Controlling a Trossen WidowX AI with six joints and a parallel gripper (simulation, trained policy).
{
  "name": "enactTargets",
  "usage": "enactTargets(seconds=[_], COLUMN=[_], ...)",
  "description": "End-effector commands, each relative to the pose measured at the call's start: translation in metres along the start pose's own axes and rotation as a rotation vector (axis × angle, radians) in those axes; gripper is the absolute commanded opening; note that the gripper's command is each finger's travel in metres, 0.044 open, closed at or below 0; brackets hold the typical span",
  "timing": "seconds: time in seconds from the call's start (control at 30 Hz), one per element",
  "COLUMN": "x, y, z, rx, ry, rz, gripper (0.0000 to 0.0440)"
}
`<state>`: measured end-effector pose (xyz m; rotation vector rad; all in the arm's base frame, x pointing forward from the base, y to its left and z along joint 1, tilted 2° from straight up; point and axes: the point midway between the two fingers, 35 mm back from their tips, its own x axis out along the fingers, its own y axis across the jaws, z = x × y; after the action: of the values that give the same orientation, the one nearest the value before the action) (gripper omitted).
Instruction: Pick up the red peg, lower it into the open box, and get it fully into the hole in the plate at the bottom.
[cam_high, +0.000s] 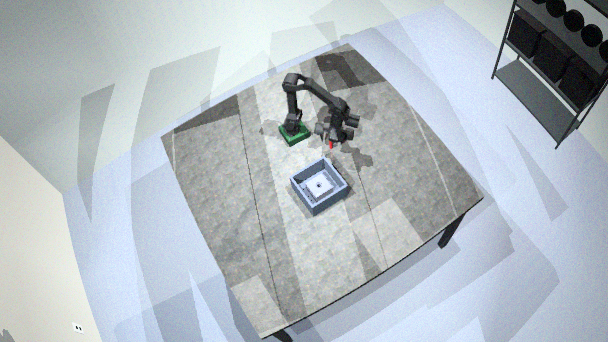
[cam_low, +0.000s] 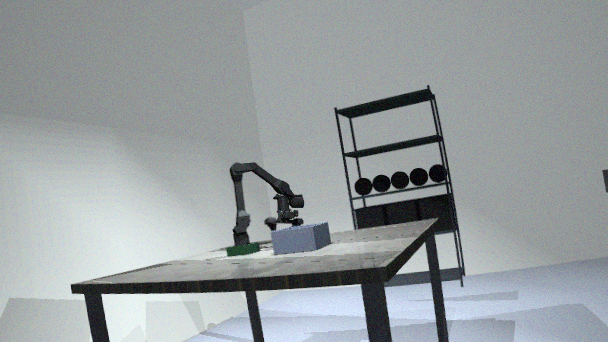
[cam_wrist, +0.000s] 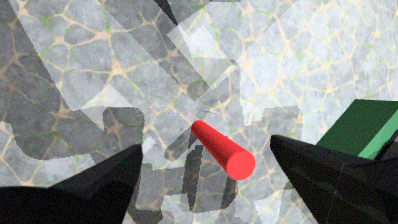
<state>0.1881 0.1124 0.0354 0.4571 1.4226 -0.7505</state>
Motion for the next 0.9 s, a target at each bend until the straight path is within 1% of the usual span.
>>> enactTargets(seconds=[0.0, 0.07, 0.27, 0.47, 0.57, 0.6, 0.87], x=[0.019, 0.024, 0.037, 0.041, 0.043, 0.043, 0.012], y=[0.0, -0.001, -0.002, -0.003, -0.004, -0.005, -0.004], z=[-0.001, -0.001, -0.003, -0.002, -0.001, 0.0, 0.026], rx=[-0.026, -0.035, -0.046, -0.038, -0.037, -0.037, -0.045], ry=[-0.017, -0.018, -0.006, 0.005, 0.006, 0.007, -0.081], rz=[-0.01, -0.015, -0.035, -0.061, -0.081, -0.086, -0.08], gripper=[0.0428, 0.0392, 0.0234, 0.0077, 0.0007, 0.0, 0.0])
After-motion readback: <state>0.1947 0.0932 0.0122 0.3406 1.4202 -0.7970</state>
